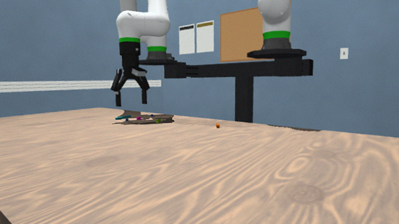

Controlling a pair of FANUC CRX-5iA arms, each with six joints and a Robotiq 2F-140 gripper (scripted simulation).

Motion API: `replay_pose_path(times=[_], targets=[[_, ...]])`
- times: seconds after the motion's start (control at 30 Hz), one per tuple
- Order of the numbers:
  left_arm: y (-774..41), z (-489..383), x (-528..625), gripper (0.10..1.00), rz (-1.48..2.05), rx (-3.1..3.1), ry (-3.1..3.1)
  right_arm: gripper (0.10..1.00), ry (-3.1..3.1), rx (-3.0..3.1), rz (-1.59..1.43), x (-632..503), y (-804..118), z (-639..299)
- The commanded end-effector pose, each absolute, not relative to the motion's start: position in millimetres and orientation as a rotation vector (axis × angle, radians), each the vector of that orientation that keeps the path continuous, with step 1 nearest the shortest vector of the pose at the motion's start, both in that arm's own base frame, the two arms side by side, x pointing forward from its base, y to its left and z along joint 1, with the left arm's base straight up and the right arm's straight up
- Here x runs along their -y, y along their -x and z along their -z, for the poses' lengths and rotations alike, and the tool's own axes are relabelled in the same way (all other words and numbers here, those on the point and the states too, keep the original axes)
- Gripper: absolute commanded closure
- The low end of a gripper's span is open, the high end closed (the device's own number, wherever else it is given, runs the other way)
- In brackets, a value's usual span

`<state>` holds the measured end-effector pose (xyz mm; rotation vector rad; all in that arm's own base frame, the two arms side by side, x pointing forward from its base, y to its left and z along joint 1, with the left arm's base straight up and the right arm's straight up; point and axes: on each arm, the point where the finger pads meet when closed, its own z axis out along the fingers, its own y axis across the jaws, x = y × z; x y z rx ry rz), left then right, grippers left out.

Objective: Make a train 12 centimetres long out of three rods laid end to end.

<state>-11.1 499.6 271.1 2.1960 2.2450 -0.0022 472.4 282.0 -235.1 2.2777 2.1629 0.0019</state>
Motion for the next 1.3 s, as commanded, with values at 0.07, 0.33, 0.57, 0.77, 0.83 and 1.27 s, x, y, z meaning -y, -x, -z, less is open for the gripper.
replay_pose_path(times=[0.07, 0.33, 0.57, 0.77, 0.83, 1.27], targets=[[11, -272, -500, 0.098, 0.000, -2.246, -2.197, 0.098, -2.277, -2.163, -0.005, -283, -473, 234], [11, -272, -500, 0.098, 0.000, -2.246, -2.197, 0.098, -2.277, -2.163, -0.005, -283, -473, 234], [11, -272, -500, 0.098, 0.000, -2.246, -2.197, 0.098, -2.239, -2.203, -0.005, -284, -468, 234], [11, -272, -500, 0.098, 0.000, -2.246, -2.197, 0.098, -2.004, -2.418, -0.004, -289, -436, 235], [11, -272, -500, 0.098, 0.000, -2.246, -2.197, 0.098, -1.836, -2.548, -0.003, -290, -415, 235], [11, -272, -500, 0.098, 0.000, -2.246, -2.197, 0.098, -1.278, -2.869, -0.001, -288, -353, 234]])
